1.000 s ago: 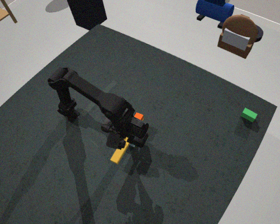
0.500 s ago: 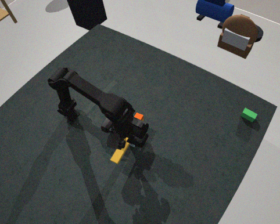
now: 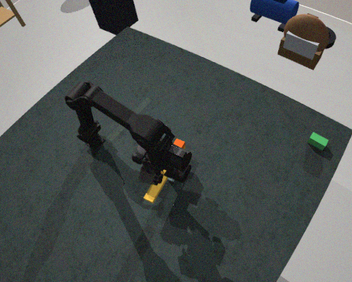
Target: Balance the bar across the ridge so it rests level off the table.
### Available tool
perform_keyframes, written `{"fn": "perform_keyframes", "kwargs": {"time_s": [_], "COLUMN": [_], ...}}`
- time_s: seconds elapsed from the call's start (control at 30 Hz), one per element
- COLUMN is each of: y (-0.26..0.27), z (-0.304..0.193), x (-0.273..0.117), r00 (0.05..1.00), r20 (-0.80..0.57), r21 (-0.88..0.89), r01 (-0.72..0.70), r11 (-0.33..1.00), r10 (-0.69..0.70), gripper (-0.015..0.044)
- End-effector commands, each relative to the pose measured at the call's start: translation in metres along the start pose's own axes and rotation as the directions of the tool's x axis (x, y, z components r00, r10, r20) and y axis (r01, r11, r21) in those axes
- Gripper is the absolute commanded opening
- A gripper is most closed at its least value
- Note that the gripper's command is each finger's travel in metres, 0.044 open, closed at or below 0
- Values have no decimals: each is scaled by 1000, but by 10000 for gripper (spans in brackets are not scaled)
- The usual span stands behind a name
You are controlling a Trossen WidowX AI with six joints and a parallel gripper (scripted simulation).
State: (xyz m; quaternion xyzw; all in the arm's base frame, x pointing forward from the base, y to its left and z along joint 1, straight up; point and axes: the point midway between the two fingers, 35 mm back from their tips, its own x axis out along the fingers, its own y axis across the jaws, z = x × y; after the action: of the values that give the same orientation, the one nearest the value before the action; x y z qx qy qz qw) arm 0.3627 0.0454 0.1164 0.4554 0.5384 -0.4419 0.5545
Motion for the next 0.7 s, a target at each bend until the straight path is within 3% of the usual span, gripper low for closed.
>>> {"fn": "perform_keyframes", "kwargs": {"time_s": [0.0,0.67], "y": [0,0], "z": [-1,-1], "x": [1,2], "r00": [1000,1000], "r20": [-3,-3], "r21": [-3,-3], "r01": [-1,-1], "r11": [1000,1000], "r10": [1,1], "gripper": [0,0]}}
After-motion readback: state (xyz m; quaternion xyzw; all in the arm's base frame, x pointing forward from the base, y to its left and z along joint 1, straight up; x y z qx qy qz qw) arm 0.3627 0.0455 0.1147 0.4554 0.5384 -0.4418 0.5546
